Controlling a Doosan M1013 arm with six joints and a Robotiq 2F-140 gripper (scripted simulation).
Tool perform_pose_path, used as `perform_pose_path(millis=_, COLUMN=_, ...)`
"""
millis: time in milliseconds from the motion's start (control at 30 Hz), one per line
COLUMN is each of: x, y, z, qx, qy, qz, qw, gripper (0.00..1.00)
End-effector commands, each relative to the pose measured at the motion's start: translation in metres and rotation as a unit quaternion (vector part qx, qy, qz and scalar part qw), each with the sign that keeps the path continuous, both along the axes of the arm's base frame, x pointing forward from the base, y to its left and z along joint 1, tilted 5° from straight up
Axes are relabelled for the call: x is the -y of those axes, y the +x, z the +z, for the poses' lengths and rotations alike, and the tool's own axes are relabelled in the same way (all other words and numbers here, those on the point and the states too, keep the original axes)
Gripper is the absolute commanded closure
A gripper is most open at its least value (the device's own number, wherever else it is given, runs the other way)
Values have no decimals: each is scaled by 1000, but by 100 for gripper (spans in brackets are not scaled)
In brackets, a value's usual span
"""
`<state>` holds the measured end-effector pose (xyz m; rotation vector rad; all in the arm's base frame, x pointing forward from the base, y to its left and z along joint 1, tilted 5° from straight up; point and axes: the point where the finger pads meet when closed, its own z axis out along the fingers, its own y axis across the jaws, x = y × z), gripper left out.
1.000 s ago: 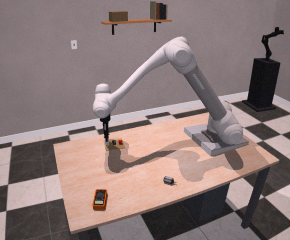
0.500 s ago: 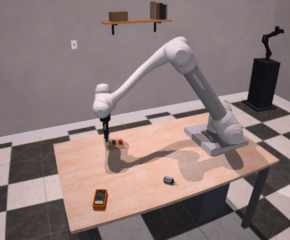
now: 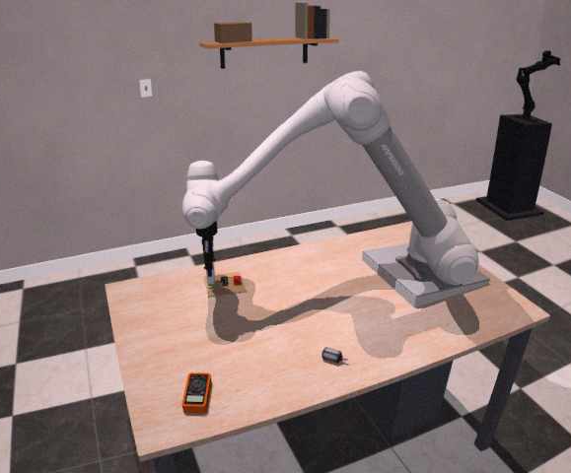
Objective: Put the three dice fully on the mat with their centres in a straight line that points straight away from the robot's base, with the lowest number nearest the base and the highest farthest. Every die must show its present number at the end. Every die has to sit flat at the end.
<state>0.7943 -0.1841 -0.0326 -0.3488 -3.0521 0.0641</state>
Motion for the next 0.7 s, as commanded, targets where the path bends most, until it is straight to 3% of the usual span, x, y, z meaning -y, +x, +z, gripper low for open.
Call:
perform_pose_path(millis=0, x=0, y=1, z=8, qx=1, qy=0, qz=0, qw=1000, gripper=68)
perform_pose_path(millis=400, x=-2, y=5, z=65, qx=1, qy=0, qz=0, qw=1000, gripper=68)
perform_pose_path(millis=667, x=-3, y=6, z=76, qx=1, qy=0, qz=0, qw=1000, gripper=68)
